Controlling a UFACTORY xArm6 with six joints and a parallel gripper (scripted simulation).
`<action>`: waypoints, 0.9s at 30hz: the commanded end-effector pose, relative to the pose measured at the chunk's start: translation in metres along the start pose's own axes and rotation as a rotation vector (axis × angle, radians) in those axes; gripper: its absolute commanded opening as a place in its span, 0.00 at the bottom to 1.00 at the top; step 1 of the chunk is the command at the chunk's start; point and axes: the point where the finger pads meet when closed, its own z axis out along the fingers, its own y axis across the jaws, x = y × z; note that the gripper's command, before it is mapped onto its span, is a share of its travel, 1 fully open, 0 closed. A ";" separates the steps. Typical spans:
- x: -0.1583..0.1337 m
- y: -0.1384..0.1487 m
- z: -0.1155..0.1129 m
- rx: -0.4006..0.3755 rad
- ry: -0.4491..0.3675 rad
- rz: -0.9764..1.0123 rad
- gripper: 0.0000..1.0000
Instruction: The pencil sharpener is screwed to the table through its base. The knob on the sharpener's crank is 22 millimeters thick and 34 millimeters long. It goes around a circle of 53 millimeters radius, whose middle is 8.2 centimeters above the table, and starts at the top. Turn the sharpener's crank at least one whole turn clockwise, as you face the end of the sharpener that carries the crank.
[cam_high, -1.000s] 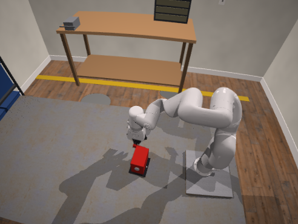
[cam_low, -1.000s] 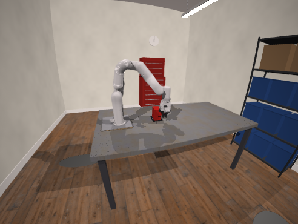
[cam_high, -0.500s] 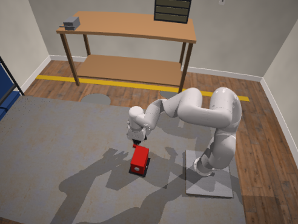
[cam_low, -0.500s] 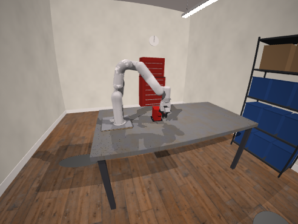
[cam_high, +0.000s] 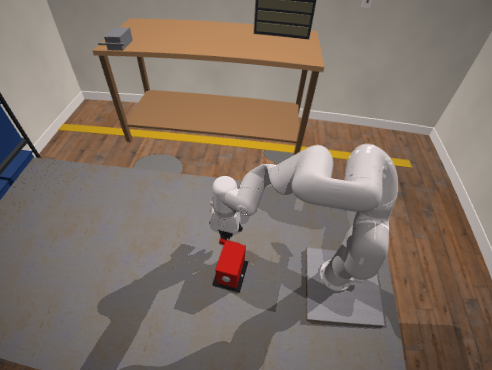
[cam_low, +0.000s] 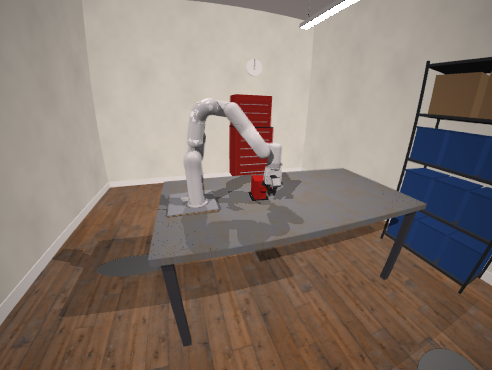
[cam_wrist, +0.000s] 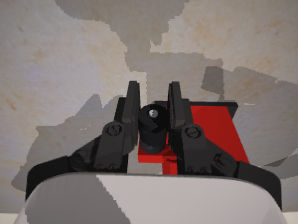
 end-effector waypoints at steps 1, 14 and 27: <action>0.000 -0.001 0.003 0.004 0.000 0.000 0.00; 0.000 0.005 0.023 0.004 0.000 0.000 0.00; 0.000 0.028 0.046 0.004 0.000 0.000 0.00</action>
